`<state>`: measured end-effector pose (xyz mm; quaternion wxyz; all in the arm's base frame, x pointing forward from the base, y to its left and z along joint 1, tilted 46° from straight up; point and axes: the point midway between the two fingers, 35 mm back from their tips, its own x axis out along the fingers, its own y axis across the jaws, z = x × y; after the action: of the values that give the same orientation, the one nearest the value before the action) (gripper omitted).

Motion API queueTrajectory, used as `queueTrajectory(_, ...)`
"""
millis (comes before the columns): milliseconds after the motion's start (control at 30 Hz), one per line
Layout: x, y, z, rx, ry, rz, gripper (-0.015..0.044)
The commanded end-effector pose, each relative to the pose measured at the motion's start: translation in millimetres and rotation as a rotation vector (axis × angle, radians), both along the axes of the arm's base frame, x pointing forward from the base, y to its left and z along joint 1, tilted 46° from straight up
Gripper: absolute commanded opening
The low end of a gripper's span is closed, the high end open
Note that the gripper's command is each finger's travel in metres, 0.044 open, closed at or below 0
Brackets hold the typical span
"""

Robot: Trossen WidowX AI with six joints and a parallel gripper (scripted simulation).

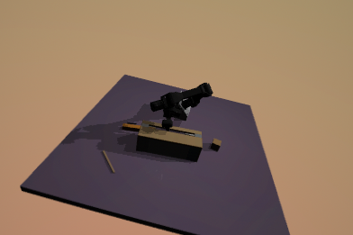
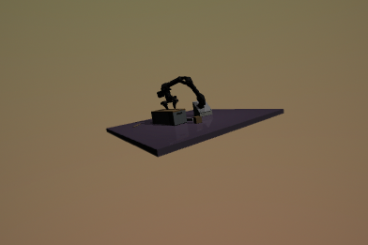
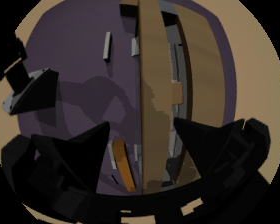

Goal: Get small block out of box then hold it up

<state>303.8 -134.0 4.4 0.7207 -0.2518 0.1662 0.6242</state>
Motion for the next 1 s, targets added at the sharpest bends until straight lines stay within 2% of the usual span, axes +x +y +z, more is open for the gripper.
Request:
queueTrajectory(0,-0.4,6.4,-5.5,0.011,0.011,-0.005,0.0400)
queueTrajectory(533,1.5,23.9,-21.6,0.020,0.018,-0.004,0.0400)
queueTrajectory(967,2.3,32.9,-7.0,0.012,0.008,0.001,0.0400)
